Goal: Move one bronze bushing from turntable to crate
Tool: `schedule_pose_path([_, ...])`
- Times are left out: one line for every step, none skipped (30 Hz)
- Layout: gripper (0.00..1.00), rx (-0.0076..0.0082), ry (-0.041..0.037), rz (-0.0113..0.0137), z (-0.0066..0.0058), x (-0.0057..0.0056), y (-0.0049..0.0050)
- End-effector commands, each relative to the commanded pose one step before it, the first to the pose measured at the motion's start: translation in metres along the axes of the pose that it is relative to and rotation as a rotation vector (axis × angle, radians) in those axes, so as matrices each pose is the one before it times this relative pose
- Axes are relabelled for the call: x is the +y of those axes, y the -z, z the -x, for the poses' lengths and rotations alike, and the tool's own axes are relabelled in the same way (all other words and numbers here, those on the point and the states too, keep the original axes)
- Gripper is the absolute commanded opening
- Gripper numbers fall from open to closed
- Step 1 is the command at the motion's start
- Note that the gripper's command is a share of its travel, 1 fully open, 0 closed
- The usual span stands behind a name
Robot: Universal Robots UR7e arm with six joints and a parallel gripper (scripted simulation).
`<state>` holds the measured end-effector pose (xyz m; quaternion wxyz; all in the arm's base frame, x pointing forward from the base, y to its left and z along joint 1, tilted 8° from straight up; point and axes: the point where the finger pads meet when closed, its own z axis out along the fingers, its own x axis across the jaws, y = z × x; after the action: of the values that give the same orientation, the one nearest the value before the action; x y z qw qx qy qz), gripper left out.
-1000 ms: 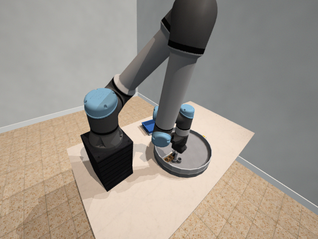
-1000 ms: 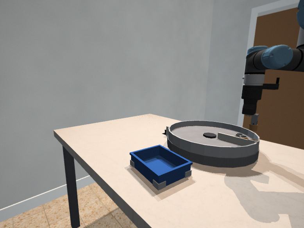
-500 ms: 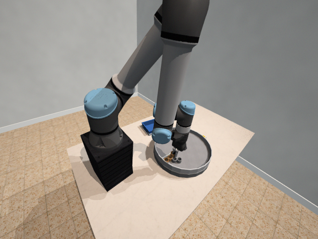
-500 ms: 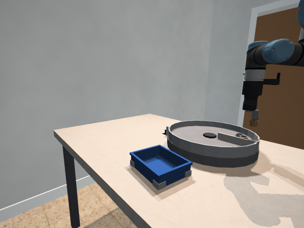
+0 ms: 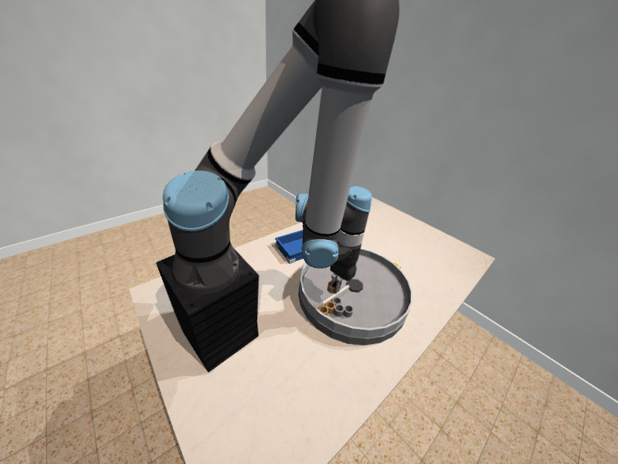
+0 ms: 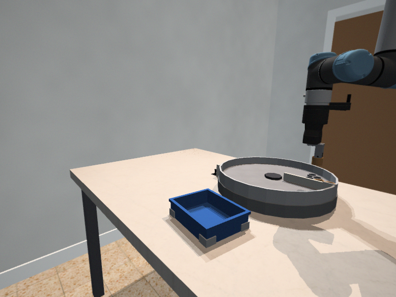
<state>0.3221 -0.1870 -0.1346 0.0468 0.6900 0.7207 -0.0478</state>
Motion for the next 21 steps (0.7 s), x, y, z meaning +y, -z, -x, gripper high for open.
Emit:
schedule_pose_path([0.0,-0.00145,-0.00094,-0.0006,-0.00178,0.00247,0.000256])
schedule_pose_path([0.0,0.0,0.0,0.0,0.0,0.0,0.0])
schedule_pose_path([0.0,0.0,0.0,0.0,0.0,0.0,0.0])
schedule_pose_path([0.0,0.0,0.0,0.0,0.0,0.0,0.0])
schedule_pose_path([0.0,0.0,0.0,0.0,0.0,0.0,0.0])
schedule_pose_path([0.0,0.0001,0.00022,0.00032,-0.00823,0.00658,0.00002])
schedule_pose_path([0.0,0.0,0.0,0.0,-0.00853,0.00691,0.000008])
schedule_pose_path([0.0,0.0,0.0,0.0,-0.00853,0.00691,0.000008])
schedule_pose_path([0.0,0.0,0.0,0.0,-0.00853,0.00691,0.000008])
schedule_pose_path([0.0,0.0,0.0,0.0,-0.00853,0.00691,0.000008])
schedule_pose_path([0.0,0.0,0.0,0.0,0.0,0.0,0.0])
schedule_pose_path([0.0,0.0,0.0,0.0,0.0,0.0,0.0])
schedule_pose_path([0.0,0.0,0.0,0.0,0.0,0.0,0.0])
schedule_pose_path([0.0,0.0,0.0,0.0,0.0,0.0,0.0])
schedule_pose_path([0.0,0.0,0.0,0.0,0.0,0.0,0.0])
schedule_pose_path([0.0,0.0,0.0,0.0,0.0,0.0,0.0])
schedule_pose_path([0.0,0.0,0.0,0.0,0.0,0.0,0.0])
schedule_pose_path([0.0,0.0,0.0,0.0,0.0,0.0,0.0])
schedule_pose_path([0.0,0.0,0.0,0.0,0.0,0.0,0.0])
schedule_pose_path([0.0,0.0,0.0,0.0,0.0,0.0,0.0])
schedule_pose_path([0.0,0.0,0.0,0.0,0.0,0.0,0.0])
